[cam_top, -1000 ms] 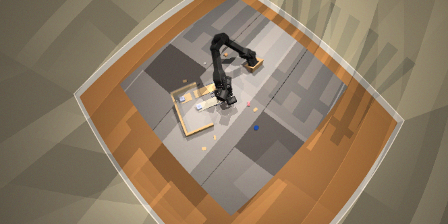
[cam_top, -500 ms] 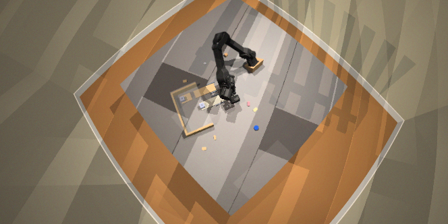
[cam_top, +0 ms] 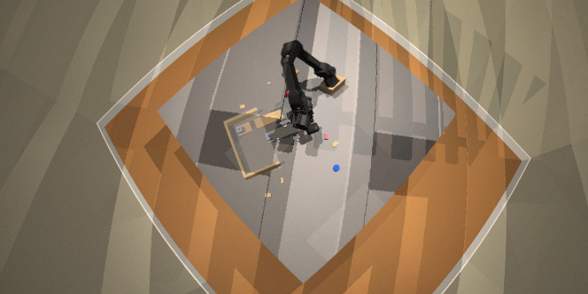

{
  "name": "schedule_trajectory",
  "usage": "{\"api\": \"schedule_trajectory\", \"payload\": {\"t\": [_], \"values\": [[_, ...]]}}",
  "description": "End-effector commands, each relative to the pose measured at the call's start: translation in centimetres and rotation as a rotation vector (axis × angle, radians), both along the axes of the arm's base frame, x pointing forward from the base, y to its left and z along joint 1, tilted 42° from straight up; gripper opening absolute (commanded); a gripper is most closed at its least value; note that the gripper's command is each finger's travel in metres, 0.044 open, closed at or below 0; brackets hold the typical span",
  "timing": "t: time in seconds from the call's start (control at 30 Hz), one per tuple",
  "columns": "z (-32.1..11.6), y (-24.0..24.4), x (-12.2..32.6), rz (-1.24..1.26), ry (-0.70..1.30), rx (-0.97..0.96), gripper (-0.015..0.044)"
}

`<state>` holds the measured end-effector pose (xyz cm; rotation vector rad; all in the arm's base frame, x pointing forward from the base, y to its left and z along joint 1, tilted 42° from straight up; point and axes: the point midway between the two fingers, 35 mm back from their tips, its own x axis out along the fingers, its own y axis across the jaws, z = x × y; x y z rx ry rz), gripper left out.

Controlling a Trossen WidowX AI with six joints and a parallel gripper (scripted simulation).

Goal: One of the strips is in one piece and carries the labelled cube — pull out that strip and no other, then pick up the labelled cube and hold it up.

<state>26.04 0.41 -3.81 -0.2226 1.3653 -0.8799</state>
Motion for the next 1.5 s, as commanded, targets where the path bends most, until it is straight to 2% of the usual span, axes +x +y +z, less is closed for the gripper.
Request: {"api": "schedule_trajectory", "payload": {"t": [0.0, 0.87, 1.27, 1.47], "values": [[-0.5, 0.0, -1.3, -0.011, 0.024, 0.004, 0.0000], [-1.4, 1.4, -4.8, -0.011, 0.026, 0.006, 0.0000], [-1.4, 1.5, -4.9, -0.011, 0.026, 0.006, 0.0000], [2.0, 4.5, -3.6, -0.011, 0.026, 0.008, 0.0000]]}}
